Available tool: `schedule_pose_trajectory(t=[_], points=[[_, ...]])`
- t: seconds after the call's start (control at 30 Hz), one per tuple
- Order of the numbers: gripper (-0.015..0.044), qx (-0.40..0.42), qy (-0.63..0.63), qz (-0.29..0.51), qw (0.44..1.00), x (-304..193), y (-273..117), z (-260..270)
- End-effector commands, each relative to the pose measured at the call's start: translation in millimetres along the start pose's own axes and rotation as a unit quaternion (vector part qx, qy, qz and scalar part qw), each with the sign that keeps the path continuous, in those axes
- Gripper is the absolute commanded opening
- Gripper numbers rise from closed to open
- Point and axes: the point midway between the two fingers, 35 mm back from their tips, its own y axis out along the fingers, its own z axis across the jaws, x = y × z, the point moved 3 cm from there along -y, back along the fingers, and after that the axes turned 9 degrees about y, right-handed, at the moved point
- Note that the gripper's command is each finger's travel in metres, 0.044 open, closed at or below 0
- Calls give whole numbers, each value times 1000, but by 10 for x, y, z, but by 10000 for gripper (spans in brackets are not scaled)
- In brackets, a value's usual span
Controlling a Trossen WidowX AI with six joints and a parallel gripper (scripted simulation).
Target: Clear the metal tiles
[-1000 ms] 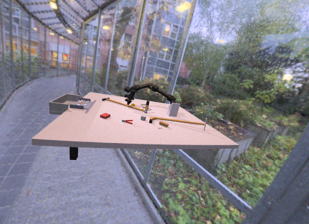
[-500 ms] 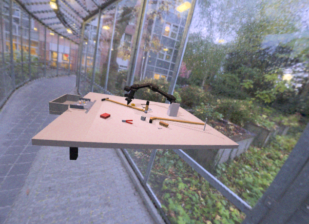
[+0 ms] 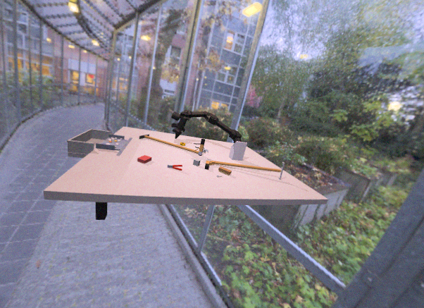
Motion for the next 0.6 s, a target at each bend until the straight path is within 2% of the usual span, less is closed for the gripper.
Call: schedule_pose_trajectory(t=[0.0, 0.57], points=[[0, 0, -3, -9, 1000, 34, -94, -62], [0, 17, -26, -59, 998, 111, -585, -266]])
